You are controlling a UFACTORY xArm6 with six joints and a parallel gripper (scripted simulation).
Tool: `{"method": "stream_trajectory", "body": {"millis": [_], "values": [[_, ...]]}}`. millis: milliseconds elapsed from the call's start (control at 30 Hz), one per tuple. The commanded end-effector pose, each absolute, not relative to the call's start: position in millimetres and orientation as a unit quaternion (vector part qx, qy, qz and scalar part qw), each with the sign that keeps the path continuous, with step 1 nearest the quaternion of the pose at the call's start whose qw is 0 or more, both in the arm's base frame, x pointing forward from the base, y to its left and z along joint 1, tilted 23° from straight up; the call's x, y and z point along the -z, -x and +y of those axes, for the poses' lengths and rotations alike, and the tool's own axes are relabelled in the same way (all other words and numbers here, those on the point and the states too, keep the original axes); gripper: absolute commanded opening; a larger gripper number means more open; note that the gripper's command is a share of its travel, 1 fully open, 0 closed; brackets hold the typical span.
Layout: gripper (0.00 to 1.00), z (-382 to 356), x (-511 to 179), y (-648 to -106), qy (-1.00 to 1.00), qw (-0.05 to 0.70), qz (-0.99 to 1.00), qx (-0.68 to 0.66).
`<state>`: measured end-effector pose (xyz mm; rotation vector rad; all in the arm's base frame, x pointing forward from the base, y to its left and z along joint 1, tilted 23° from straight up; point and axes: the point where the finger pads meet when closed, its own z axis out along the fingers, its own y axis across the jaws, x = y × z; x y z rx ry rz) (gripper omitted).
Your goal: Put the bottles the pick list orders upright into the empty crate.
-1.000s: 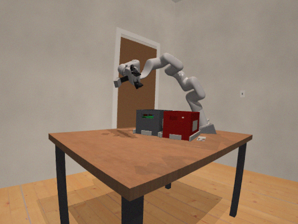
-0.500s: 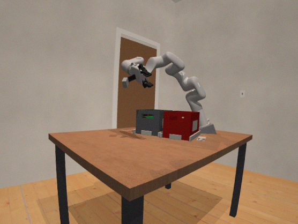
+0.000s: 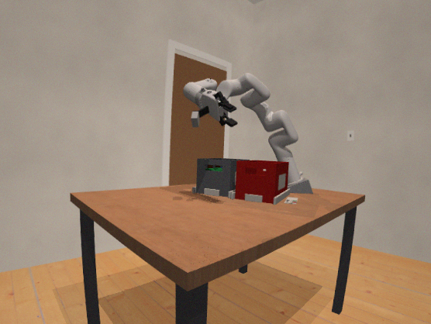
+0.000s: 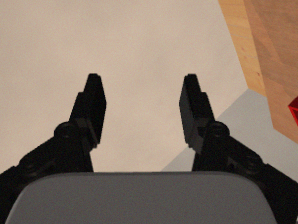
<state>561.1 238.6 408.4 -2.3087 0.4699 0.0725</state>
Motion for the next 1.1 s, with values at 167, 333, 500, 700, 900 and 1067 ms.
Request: {"method": "stream_trajectory", "body": {"millis": [167,333,500,700,900,1067], "values": [[0.65,272.4,-393.3,-535.3,0.918,0.348,0.183,-0.055],[0.65,285.0,-385.9,-523.7,0.93,0.308,0.183,-0.079],[0.65,295.0,-380.1,-514.3,0.93,0.308,0.183,-0.079],[0.65,310.5,-370.6,-498.1,0.941,0.267,0.183,-0.097],[0.65,327.2,-359.9,-479.1,0.945,0.252,0.183,-0.101],[0.65,335.7,-354.2,-468.2,0.951,0.225,0.183,-0.109]]}}
